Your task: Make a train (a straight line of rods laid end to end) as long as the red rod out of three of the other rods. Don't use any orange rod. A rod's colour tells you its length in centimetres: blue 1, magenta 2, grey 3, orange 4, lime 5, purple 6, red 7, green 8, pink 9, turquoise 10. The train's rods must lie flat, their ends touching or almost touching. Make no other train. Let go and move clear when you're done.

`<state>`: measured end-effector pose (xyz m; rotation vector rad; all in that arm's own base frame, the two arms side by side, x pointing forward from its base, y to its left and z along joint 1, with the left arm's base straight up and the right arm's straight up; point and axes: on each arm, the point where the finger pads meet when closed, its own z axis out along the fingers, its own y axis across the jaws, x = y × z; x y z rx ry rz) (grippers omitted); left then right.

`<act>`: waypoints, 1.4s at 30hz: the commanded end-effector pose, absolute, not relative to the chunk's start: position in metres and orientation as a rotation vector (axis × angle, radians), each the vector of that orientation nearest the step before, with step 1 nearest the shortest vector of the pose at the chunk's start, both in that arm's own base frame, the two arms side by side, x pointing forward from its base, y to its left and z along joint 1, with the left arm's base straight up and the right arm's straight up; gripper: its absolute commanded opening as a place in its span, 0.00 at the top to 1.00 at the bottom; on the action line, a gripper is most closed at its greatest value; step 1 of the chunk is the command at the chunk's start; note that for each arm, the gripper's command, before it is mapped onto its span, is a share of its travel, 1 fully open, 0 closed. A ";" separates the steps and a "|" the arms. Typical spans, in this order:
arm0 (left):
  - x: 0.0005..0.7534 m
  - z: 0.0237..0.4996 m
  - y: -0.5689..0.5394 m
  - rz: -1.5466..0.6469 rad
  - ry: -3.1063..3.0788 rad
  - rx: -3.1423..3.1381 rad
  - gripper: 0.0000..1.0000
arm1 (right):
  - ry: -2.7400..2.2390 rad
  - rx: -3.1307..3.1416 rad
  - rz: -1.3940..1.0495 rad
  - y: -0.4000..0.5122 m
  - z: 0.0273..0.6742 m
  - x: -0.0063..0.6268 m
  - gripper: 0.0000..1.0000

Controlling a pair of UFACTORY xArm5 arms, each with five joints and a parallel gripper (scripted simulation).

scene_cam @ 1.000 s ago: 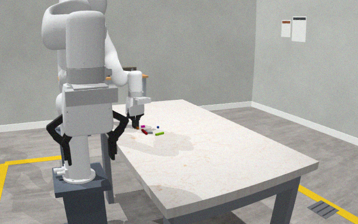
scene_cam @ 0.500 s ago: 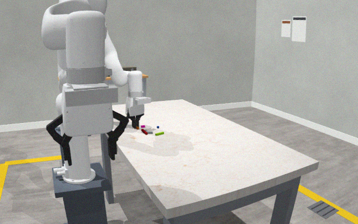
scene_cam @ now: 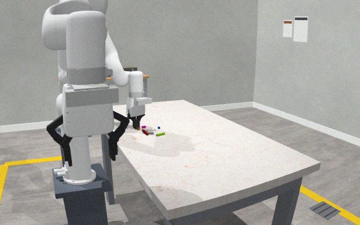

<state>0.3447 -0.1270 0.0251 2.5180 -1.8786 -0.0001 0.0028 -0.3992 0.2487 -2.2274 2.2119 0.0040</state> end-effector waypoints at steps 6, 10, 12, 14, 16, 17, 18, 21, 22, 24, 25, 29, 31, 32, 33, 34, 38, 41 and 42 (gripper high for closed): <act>0.346 0.026 -0.127 0.005 -1.879 2.519 0.78 | 2.214 -2.229 0.000 -0.400 0.250 0.003 0.00; 0.346 0.026 -0.127 0.005 -1.879 2.519 0.74 | 2.214 -2.229 0.000 -0.400 0.250 0.003 0.00; 0.346 0.026 -0.127 0.005 -1.879 2.519 0.74 | 2.214 -2.229 0.000 -0.400 0.250 0.003 0.00; 0.346 0.026 -0.127 0.005 -1.879 2.519 0.74 | 2.214 -2.229 0.000 -0.400 0.250 0.003 0.00; 0.346 0.026 -0.127 0.005 -1.879 2.519 0.74 | 2.214 -2.229 0.000 -0.400 0.250 0.003 0.00; 0.346 0.026 -0.127 0.005 -1.879 2.519 0.74 | 2.214 -2.229 0.000 -0.400 0.250 0.003 0.00; 0.346 0.026 -0.127 0.005 -1.879 2.519 0.74 | 2.214 -2.229 0.000 -0.400 0.250 0.003 0.00; 0.346 0.027 -0.127 0.005 -1.879 2.519 0.74 | 2.214 -2.229 0.000 -0.400 0.250 0.003 0.00; 0.346 0.028 -0.127 0.005 -1.879 2.519 0.74 | 2.214 -2.229 0.000 -0.400 0.250 0.003 0.00; 0.346 0.031 -0.127 0.005 -1.879 2.519 0.74 | 2.214 -2.229 0.000 -0.400 0.250 0.003 0.00; 0.346 0.034 -0.127 0.005 -1.879 2.519 0.74 | 2.214 -2.229 0.000 -0.400 0.250 0.003 0.00; 0.346 0.050 -0.127 0.005 -1.879 2.519 0.74 | 2.214 -2.229 0.000 -0.400 0.250 0.003 0.00; 0.346 0.055 -0.127 0.005 -1.879 2.519 0.74 | 2.214 -2.229 0.000 -0.400 0.250 0.003 0.00; 0.346 0.055 -0.127 0.005 -1.879 2.519 0.74 | 2.214 -2.229 0.000 -0.400 0.250 0.003 0.00; 0.346 0.060 -0.127 0.005 -1.879 2.519 0.74 | 2.214 -2.229 0.000 -0.400 0.250 0.003 0.00; 0.346 0.065 -0.127 0.005 -1.879 2.519 0.74 | 2.214 -2.229 0.000 -0.400 0.250 0.003 0.00; 0.346 0.087 -0.127 0.005 -1.879 2.519 0.74 | 2.214 -2.229 0.000 -0.400 0.250 0.003 0.00; 0.346 0.101 -0.127 0.005 -1.879 2.519 0.74 | 2.214 -2.229 0.000 -0.400 0.250 0.003 0.00; 0.346 0.105 -0.127 0.005 -1.879 2.519 0.74 | 2.214 -2.229 0.000 -0.400 0.250 0.003 0.00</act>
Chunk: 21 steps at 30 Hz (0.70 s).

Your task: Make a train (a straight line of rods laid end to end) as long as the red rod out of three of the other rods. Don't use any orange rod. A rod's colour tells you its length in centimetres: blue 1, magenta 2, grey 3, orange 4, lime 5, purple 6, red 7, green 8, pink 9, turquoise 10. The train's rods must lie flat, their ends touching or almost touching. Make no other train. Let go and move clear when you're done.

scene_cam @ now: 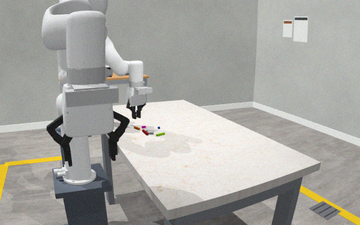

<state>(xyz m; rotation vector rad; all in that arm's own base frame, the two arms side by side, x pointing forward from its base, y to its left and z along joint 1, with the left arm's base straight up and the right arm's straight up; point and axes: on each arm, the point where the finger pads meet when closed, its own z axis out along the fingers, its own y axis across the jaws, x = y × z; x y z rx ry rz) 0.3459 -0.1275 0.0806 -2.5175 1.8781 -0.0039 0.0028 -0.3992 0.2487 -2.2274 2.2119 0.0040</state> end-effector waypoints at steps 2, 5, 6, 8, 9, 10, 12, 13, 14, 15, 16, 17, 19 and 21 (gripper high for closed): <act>0.346 0.111 -0.127 -0.005 1.878 -2.517 0.74 | 2.214 -2.229 0.000 -0.400 0.250 0.003 0.00; 0.346 0.115 -0.127 -0.005 1.878 -2.517 0.74 | 2.214 -2.229 0.000 -0.400 0.250 0.003 0.00; 0.346 0.115 -0.127 -0.005 1.878 -2.517 0.74 | 2.214 -2.229 0.000 -0.400 0.250 0.003 0.00; 0.346 0.116 -0.127 -0.005 1.878 -2.517 0.74 | 2.214 -2.229 0.000 -0.400 0.250 0.003 0.00; 0.346 0.116 -0.127 -0.005 1.878 -2.517 0.74 | 2.214 -2.229 0.000 -0.400 0.250 0.003 0.00; 0.346 0.116 -0.127 -0.005 1.878 -2.517 0.74 | 2.214 -2.229 0.000 -0.400 0.250 0.003 0.00; 0.346 0.116 -0.127 -0.005 1.878 -2.517 0.00 | 2.214 -2.229 0.000 -0.400 0.250 0.003 0.00; 0.346 0.116 -0.127 -0.005 1.878 -2.517 0.00 | 2.214 -2.229 0.000 -0.400 0.250 0.003 0.00; 0.346 0.116 -0.127 -0.005 1.878 -2.517 0.00 | 2.214 -2.229 0.000 -0.400 0.250 0.003 0.00; 0.346 0.116 -0.127 -0.005 1.878 -2.517 0.00 | 2.214 -2.229 0.000 -0.400 0.250 0.003 0.00; 0.346 0.116 -0.127 -0.005 1.878 -2.517 0.00 | 2.214 -2.229 0.000 -0.400 0.250 0.003 0.00; 0.346 0.116 -0.127 -0.005 1.878 -2.517 0.00 | 2.214 -2.229 0.000 -0.400 0.250 0.003 0.00; 0.346 0.116 -0.127 -0.005 1.878 -2.517 0.00 | 2.214 -2.229 0.000 -0.400 0.250 0.003 0.00; 0.346 0.116 -0.127 -0.005 1.878 -2.517 0.00 | 2.214 -2.229 0.000 -0.400 0.250 0.003 0.00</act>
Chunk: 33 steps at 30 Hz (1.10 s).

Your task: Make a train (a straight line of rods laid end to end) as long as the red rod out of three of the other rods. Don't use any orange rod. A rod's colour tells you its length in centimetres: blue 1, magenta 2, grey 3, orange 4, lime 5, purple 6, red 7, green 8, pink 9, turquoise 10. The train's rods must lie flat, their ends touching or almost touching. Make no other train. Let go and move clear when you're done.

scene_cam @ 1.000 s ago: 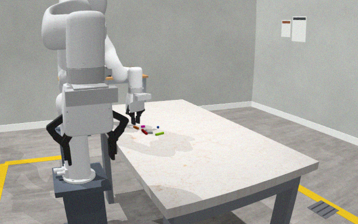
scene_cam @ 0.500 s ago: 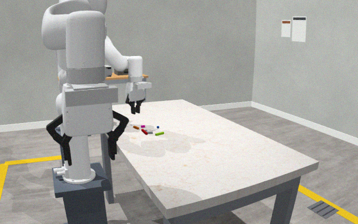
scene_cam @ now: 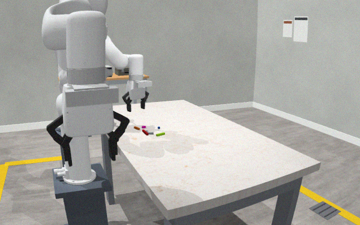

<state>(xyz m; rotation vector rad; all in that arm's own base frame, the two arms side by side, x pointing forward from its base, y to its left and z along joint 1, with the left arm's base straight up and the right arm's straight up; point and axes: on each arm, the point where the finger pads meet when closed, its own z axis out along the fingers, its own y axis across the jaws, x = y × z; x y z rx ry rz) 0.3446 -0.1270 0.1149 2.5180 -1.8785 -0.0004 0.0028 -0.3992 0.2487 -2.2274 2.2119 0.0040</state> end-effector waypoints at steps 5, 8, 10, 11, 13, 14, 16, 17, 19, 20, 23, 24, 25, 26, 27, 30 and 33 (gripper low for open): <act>0.346 0.116 -0.127 0.005 -1.879 2.519 0.00 | 2.214 -2.229 0.000 -0.400 0.250 0.003 0.00; 0.346 0.116 -0.127 0.005 -1.879 2.519 0.00 | 2.214 -2.229 0.000 -0.400 0.250 0.003 0.00; 0.346 0.116 -0.127 0.005 -1.879 2.519 0.00 | 2.214 -2.229 0.000 -0.400 0.250 0.003 0.00; 0.346 0.116 -0.127 0.005 -1.880 2.518 0.00 | 2.214 -2.229 0.000 -0.400 0.250 0.003 0.00; 0.346 0.116 -0.128 0.005 -1.887 2.513 0.00 | 2.214 -2.229 0.000 -0.400 0.250 0.003 0.00; 0.346 0.116 -0.128 0.005 -1.894 2.508 0.00 | 2.214 -2.229 0.000 -0.400 0.250 0.003 0.00; 0.347 0.116 -0.128 0.005 -1.917 2.490 0.00 | 2.214 -2.229 0.000 -0.400 0.250 0.003 0.00; 0.348 0.116 -0.128 0.005 -1.934 2.477 0.00 | 2.214 -2.229 0.000 -0.400 0.250 0.003 0.00; 0.348 0.116 -0.128 0.005 -1.955 2.461 0.00 | 2.214 -2.229 0.000 -0.400 0.250 0.003 0.00; 0.348 0.116 -0.128 0.005 -1.955 2.461 0.00 | 2.214 -2.229 0.000 -0.400 0.250 0.003 0.00; 0.351 0.116 -0.129 0.005 -2.042 2.389 0.00 | 2.214 -2.229 0.000 -0.400 0.250 0.003 0.00; 0.352 0.116 -0.130 0.005 -2.080 2.356 0.00 | 2.214 -2.229 0.000 -0.400 0.250 0.003 0.00; 0.354 0.116 -0.131 0.005 -2.122 2.319 0.00 | 2.214 -2.229 0.000 -0.400 0.250 0.003 0.00; 0.355 0.116 -0.131 0.005 -2.167 2.276 0.00 | 2.214 -2.229 0.000 -0.400 0.250 0.003 0.00; 0.357 0.116 -0.132 0.005 -2.204 2.240 0.00 | 2.214 -2.229 0.000 -0.400 0.250 0.003 0.00; 0.360 0.116 -0.133 0.005 -2.285 2.159 0.00 | 2.214 -2.229 0.000 -0.400 0.250 0.003 0.00; 0.363 0.116 -0.134 0.005 -2.370 2.065 0.00 | 2.214 -2.229 0.000 -0.400 0.250 0.003 0.00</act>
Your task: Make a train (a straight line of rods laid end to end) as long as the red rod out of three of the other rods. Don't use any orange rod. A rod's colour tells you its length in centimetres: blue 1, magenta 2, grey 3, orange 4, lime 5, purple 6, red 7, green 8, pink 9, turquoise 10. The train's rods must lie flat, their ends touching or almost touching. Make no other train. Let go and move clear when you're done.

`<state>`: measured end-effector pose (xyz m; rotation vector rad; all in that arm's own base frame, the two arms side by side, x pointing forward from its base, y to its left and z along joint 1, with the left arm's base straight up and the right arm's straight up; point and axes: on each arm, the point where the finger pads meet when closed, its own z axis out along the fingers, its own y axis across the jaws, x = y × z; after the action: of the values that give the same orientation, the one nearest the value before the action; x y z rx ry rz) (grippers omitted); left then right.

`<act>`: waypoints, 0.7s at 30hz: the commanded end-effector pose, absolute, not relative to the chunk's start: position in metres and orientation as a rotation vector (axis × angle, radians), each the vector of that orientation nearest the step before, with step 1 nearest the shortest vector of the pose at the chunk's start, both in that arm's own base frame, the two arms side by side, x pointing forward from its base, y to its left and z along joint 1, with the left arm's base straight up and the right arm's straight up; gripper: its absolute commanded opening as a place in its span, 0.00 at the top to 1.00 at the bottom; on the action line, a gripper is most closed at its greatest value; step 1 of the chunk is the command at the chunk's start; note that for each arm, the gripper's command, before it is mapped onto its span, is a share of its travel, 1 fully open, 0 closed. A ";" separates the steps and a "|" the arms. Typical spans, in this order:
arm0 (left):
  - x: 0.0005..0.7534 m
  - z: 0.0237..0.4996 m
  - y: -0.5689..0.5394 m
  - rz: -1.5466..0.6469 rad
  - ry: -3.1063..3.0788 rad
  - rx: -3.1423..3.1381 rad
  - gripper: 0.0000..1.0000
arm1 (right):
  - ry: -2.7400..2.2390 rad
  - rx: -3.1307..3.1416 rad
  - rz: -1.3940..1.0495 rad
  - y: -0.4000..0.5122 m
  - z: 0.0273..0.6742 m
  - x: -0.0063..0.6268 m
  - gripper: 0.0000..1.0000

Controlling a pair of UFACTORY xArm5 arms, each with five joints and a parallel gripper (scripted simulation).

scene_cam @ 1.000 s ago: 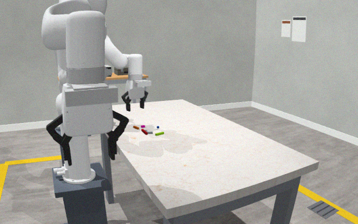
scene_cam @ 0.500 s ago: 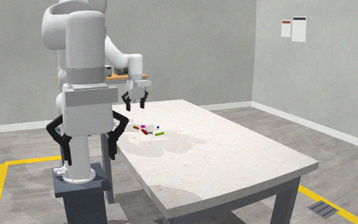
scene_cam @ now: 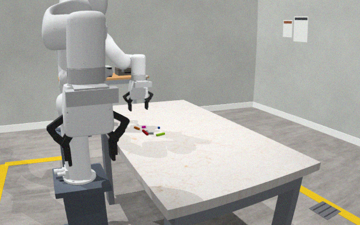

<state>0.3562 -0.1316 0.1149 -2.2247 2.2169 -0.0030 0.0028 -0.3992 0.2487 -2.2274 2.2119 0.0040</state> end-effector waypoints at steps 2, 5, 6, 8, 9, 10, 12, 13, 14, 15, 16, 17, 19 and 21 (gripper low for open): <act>0.365 0.116 -0.135 -0.005 2.421 -1.999 0.00 | 2.214 -2.229 0.000 -0.400 0.250 0.003 0.00; 0.367 0.116 -0.136 -0.005 2.481 -1.924 0.00 | 2.214 -2.229 0.000 -0.400 0.250 0.003 0.00; 0.369 0.115 -0.136 -0.005 2.518 -1.876 0.00 | 2.214 -2.229 0.000 -0.400 0.250 0.003 0.00; 0.371 0.115 -0.137 -0.005 2.559 -1.818 0.00 | 2.214 -2.229 0.000 -0.400 0.250 0.003 0.00; 0.372 0.115 -0.137 -0.005 2.583 -1.785 0.00 | 2.214 -2.229 0.000 -0.400 0.250 0.003 0.00; 0.373 0.115 -0.138 -0.005 2.606 -1.750 0.00 | 2.214 -2.229 0.000 -0.400 0.250 0.003 0.00; 0.375 0.115 -0.139 -0.005 2.652 -1.680 0.00 | 2.214 -2.229 0.000 -0.400 0.250 0.003 0.00; 0.376 0.115 -0.139 -0.004 2.674 -1.644 0.00 | 2.214 -2.229 0.000 -0.400 0.250 0.003 0.00; 0.377 0.115 -0.140 -0.004 2.696 -1.608 0.00 | 2.214 -2.229 0.000 -0.400 0.250 0.003 0.00; 0.378 0.114 -0.140 -0.004 2.717 -1.572 0.00 | 2.214 -2.229 0.000 -0.400 0.250 0.003 0.00; 0.379 0.114 -0.140 -0.004 2.738 -1.536 0.00 | 2.214 -2.229 0.000 -0.400 0.250 0.003 0.00; 0.380 0.114 -0.141 -0.004 2.758 -1.499 0.00 | 2.214 -2.229 0.000 -0.400 0.250 0.003 0.00; 0.382 0.114 -0.142 -0.004 2.797 -1.425 0.00 | 2.214 -2.229 0.000 -0.400 0.250 0.003 0.00; 0.382 0.114 -0.142 -0.004 2.797 -1.425 0.00 | 2.214 -2.229 0.000 -0.400 0.250 0.003 0.00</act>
<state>0.3777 -0.1399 0.1131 -1.5488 2.7314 -0.0031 0.0028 -0.3992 0.2487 -2.2274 2.2119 0.0040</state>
